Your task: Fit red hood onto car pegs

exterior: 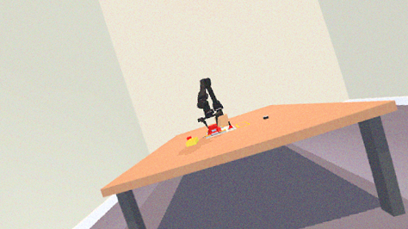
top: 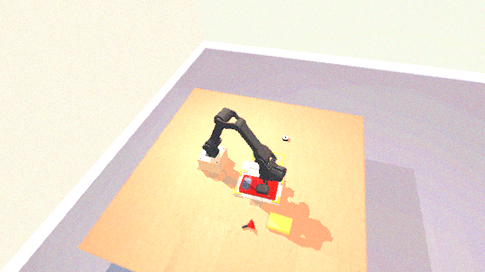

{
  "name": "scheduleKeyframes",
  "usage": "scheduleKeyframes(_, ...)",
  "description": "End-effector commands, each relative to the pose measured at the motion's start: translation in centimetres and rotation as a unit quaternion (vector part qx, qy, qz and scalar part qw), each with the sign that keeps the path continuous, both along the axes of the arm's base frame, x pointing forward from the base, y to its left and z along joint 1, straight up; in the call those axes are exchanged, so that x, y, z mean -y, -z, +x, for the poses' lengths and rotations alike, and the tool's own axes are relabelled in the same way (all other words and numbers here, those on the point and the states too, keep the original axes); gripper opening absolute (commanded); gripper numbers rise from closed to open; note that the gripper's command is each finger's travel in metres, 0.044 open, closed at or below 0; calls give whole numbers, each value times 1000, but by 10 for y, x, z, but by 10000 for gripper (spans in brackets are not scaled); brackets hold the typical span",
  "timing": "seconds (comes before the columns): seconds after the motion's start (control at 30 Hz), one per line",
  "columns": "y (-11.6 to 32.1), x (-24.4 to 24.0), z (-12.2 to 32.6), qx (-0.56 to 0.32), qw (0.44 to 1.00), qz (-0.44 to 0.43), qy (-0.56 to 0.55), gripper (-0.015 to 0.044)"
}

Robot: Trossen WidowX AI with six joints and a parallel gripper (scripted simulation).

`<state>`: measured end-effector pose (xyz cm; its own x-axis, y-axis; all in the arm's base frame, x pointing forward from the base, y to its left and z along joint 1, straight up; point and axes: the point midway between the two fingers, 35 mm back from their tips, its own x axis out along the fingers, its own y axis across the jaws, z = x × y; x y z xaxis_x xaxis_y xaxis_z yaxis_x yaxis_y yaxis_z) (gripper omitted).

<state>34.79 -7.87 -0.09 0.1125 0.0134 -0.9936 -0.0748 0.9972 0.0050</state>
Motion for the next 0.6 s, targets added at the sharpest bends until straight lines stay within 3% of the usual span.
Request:
scheduleKeyframes(0.0,2,0,0,-1,1000,0,2,0)
scheduleKeyframes(0.57,8,0,0,-1,1000,0,2,0)
